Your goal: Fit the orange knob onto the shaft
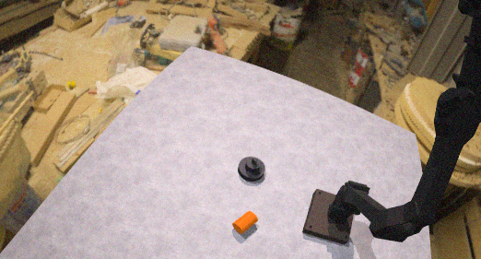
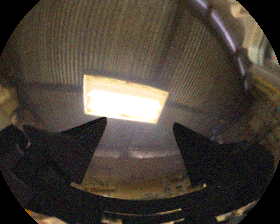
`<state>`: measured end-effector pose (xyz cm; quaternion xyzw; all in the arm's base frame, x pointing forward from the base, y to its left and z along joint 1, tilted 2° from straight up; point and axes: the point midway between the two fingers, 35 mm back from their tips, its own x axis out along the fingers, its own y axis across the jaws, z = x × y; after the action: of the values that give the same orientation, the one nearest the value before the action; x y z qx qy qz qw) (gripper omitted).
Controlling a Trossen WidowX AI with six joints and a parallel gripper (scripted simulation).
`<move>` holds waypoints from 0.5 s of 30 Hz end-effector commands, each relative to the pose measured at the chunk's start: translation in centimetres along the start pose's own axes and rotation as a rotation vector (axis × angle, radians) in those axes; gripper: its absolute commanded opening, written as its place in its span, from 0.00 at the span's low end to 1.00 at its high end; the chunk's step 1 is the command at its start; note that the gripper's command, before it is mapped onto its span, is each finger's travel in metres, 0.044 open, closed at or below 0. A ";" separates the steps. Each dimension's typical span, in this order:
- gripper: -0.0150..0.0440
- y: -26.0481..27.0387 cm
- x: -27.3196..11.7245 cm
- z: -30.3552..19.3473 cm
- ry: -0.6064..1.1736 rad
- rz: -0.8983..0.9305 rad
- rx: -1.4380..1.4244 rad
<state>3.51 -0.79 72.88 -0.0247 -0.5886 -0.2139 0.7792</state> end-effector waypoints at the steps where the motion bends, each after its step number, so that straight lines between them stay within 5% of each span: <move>1: 1.00 -6.9 0.5 -3.1 0.107 -0.152 0.025; 15: 1.00 -16.9 -2.8 -21.9 0.655 -0.342 0.130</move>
<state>12.36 -19.43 63.70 0.1658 -0.3906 -0.2977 0.8552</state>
